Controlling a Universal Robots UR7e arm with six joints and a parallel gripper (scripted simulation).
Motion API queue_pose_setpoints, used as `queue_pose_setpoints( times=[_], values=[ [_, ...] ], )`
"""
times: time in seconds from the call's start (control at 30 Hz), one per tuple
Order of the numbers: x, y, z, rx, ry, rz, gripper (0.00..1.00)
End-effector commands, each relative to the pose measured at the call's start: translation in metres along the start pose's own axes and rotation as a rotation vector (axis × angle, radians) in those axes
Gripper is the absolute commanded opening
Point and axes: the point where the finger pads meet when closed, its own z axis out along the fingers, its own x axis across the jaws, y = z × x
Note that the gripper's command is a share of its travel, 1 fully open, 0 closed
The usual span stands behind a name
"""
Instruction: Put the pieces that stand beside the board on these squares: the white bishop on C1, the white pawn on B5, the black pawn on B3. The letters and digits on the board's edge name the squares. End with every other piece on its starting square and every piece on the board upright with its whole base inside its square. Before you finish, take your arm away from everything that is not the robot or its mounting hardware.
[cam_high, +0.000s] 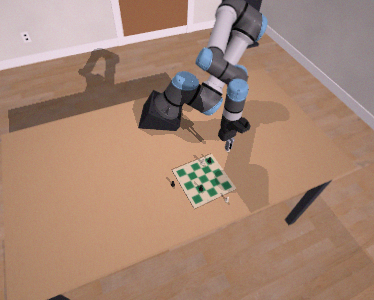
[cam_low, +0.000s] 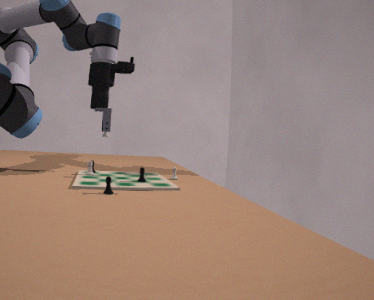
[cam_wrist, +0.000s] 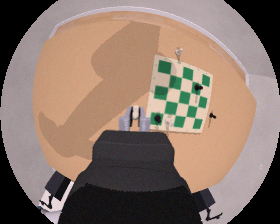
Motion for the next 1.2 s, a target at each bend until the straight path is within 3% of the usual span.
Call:
queue_pose_setpoints(
  times=[0.0, 0.37, 0.7, 0.77, 1.0, 1.17],
  values=[
    [0.0, 0.0, -0.001, 0.0, 0.0, 0.0, 0.0],
    [0.014, -0.015, -0.005, 0.0, 0.0, -0.083, 0.0],
    [0.083, -0.068, -0.014, 0.0, 0.0, -0.419, 0.0],
    [0.083, -0.068, -0.014, 0.0, 0.0, -0.419, 0.0],
    [0.134, -0.094, -0.01, 0.0, 0.0, -0.627, 0.0],
    [0.149, -0.1, -0.007, 0.0, 0.0, -0.684, 0.0]
  ],
)
